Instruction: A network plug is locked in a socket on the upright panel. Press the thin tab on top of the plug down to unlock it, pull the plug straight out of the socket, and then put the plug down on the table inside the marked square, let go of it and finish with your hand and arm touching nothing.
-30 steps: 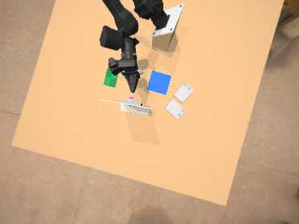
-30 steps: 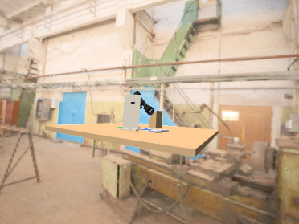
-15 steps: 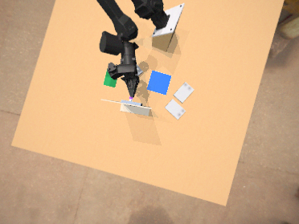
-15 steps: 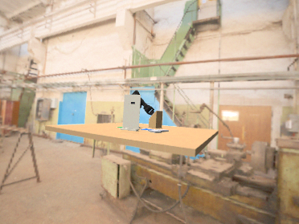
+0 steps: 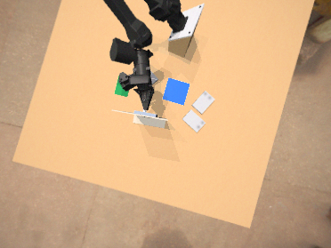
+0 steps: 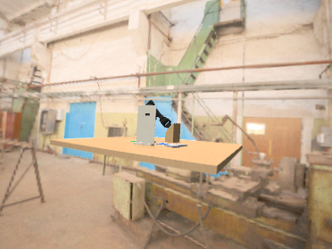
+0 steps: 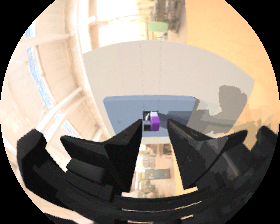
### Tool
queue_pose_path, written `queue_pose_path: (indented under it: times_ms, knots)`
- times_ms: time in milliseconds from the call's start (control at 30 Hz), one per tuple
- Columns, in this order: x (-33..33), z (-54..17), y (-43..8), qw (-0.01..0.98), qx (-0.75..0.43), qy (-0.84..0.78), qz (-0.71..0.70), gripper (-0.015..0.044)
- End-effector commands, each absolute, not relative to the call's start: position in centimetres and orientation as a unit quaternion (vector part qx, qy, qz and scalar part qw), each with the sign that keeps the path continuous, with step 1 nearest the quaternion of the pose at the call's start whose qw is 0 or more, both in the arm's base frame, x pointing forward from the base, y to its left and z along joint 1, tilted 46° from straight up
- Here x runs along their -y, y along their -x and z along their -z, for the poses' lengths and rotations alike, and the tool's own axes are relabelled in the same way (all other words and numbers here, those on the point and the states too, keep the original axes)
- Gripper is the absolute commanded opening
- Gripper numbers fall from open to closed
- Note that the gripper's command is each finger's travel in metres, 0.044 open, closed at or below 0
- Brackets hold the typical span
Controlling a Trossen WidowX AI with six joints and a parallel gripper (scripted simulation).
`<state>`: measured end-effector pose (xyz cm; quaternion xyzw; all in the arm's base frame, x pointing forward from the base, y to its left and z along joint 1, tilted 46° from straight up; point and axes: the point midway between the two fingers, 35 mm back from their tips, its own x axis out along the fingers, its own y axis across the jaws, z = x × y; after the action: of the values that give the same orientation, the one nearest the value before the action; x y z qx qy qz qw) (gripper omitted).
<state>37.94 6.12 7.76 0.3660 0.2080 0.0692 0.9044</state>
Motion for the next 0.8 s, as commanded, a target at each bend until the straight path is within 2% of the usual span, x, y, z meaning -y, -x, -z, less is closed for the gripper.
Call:
queue_pose_path:
  times_ms: [0, 633, 767]
  knots:
    - [-6.07, -8.01, -38.20, 0.905, -0.203, -0.367, -0.068, 0.0129]
    - [-6.07, -8.01, -38.20, 0.905, -0.203, -0.367, -0.068, 0.0003]
    - [-6.07, -8.01, -38.19, 0.905, -0.203, -0.367, -0.068, 0.0000]
